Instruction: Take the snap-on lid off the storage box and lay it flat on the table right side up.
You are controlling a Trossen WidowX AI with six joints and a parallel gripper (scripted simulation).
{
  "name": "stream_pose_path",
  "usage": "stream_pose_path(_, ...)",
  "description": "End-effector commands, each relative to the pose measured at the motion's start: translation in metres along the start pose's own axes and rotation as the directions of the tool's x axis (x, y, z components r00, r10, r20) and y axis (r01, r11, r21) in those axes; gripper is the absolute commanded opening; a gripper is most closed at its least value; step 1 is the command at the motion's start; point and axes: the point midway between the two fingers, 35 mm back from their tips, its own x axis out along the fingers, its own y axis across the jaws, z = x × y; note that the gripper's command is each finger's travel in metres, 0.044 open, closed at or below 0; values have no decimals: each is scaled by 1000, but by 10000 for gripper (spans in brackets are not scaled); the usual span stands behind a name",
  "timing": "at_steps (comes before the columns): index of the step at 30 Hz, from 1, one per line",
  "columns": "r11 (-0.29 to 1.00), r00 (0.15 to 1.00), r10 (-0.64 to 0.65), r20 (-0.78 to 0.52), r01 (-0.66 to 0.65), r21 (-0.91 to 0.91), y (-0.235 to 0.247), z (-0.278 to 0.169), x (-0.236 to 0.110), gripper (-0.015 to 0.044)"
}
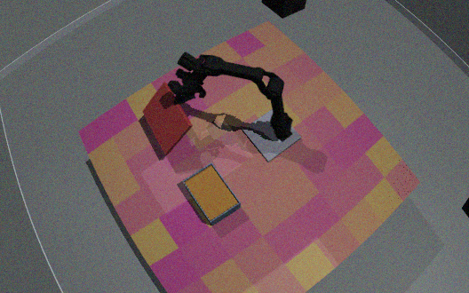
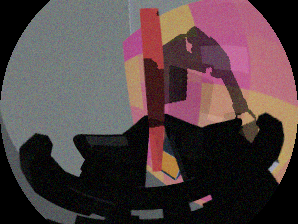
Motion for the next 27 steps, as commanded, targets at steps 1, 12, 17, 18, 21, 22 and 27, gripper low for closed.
stream_pose_path(1, 1000, 1000, 8, -6, -8, -8, 2, 1, 0, 0)
stream_pose_path(12, 1000, 1000, 8, -6, -8, -8, -8, -2, 7, 0)
stream_pose_path(17, 1000, 1000, 8, -6, -8, -8, -11, -2, 10, 0)
stream_pose_path(18, 1000, 1000, 8, -6, -8, -8, -11, -2, 10, 0)
stream_pose_path(21, 1000, 1000, 8, -6, -9, -8, -13, -2, 12, 0)
stream_pose_path(22, 1000, 1000, 8, -6, -9, -8, -14, -2, 12, 0)
stream_pose_path(27, 1000, 1000, 8, -6, -9, -8, -17, -2, 15, 0)
